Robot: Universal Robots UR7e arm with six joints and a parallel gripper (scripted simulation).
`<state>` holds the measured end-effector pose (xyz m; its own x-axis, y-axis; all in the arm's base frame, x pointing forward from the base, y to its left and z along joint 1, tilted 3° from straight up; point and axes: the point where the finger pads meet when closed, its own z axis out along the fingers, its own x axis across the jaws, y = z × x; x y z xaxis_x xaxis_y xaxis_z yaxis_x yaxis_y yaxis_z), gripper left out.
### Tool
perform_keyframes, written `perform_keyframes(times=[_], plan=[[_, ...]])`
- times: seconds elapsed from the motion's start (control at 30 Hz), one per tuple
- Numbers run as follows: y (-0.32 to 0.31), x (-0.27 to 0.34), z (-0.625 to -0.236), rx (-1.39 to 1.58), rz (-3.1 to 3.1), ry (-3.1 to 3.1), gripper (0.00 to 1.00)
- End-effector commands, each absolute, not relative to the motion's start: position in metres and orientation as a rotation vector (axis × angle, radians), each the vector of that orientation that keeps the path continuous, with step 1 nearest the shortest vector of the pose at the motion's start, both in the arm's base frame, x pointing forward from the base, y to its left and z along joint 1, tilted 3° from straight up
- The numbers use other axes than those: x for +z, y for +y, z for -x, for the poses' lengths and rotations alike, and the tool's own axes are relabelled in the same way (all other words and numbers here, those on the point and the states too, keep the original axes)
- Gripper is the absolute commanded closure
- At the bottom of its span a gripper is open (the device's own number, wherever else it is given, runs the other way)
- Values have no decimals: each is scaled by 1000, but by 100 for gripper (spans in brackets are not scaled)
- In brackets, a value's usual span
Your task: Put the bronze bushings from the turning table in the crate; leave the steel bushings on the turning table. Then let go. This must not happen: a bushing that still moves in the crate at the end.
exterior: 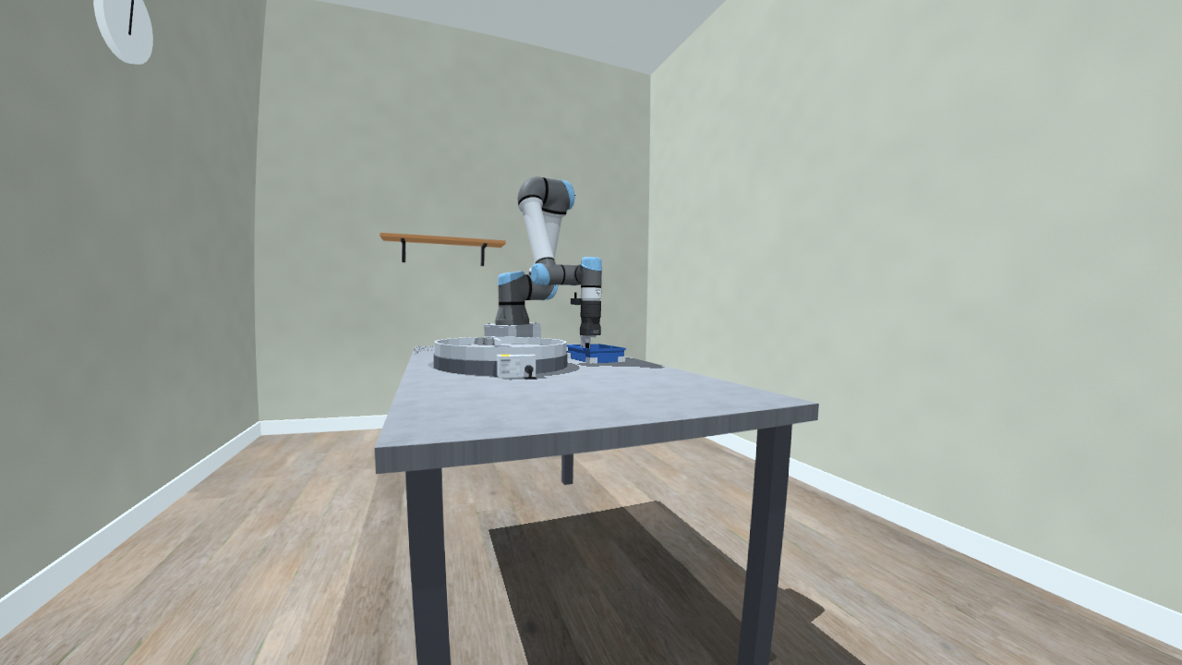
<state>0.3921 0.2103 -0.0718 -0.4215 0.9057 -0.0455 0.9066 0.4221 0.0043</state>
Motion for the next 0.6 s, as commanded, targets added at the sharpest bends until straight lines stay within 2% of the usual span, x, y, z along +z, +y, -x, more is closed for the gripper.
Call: perform_keyframes(times=[0.0, 0.57], plan=[[210, -71, -392, -31, -1667, 2614, 58], [210, -66, -392, -31, -1666, 2614, 58]])
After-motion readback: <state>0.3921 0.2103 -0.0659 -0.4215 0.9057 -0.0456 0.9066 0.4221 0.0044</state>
